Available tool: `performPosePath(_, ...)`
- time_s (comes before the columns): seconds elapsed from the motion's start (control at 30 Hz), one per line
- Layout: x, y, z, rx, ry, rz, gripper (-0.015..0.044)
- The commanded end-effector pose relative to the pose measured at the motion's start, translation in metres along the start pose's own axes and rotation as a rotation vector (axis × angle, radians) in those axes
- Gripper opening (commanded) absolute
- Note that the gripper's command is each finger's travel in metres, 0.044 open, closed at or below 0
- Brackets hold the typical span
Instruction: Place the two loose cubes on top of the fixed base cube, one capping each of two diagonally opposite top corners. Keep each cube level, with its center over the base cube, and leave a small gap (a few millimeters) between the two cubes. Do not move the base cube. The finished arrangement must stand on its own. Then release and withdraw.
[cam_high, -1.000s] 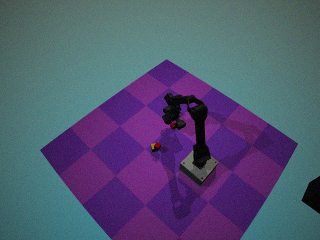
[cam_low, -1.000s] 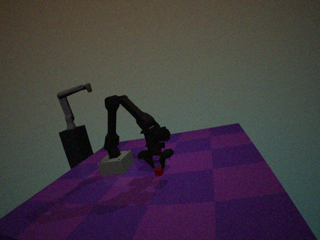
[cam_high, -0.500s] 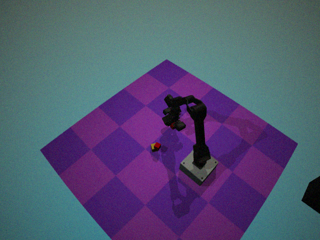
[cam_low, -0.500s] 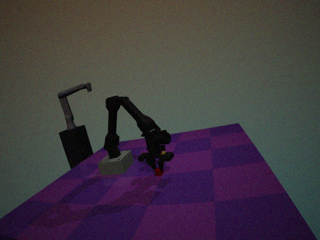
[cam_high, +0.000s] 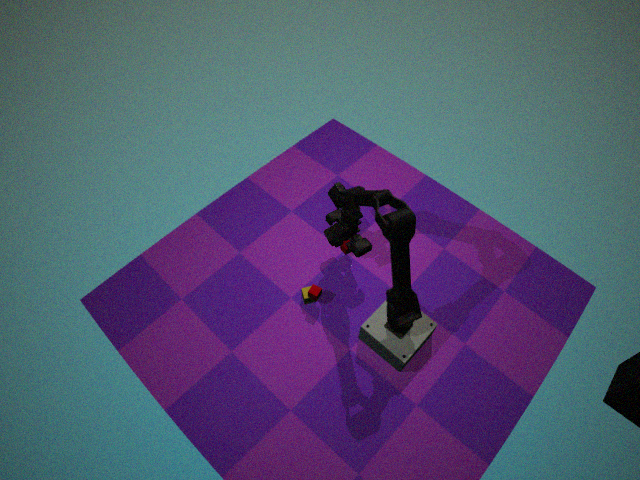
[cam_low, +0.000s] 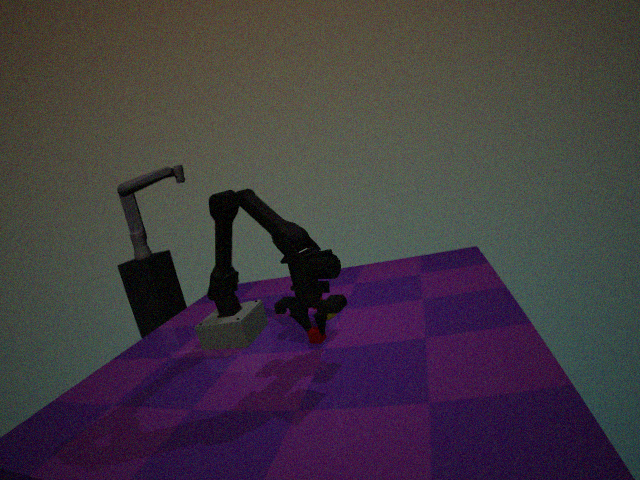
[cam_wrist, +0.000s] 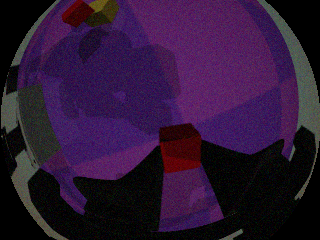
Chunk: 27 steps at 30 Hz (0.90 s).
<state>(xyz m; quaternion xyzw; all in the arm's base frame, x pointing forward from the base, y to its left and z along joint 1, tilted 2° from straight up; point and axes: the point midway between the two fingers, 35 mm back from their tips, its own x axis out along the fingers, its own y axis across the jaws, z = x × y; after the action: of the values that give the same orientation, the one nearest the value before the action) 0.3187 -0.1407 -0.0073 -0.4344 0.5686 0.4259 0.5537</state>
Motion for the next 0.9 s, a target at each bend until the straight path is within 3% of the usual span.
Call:
performPosePath(0.0,-0.014,-0.002,-0.001,-0.001,0.005,-0.003,0.0105)
performPosePath(0.7,-0.081,0.002,0.000,-0.001,0.005,-0.003,0.0105)
performPosePath(0.87,-0.083,0.002,0.005,0.023,0.004,-0.003,0.0105)
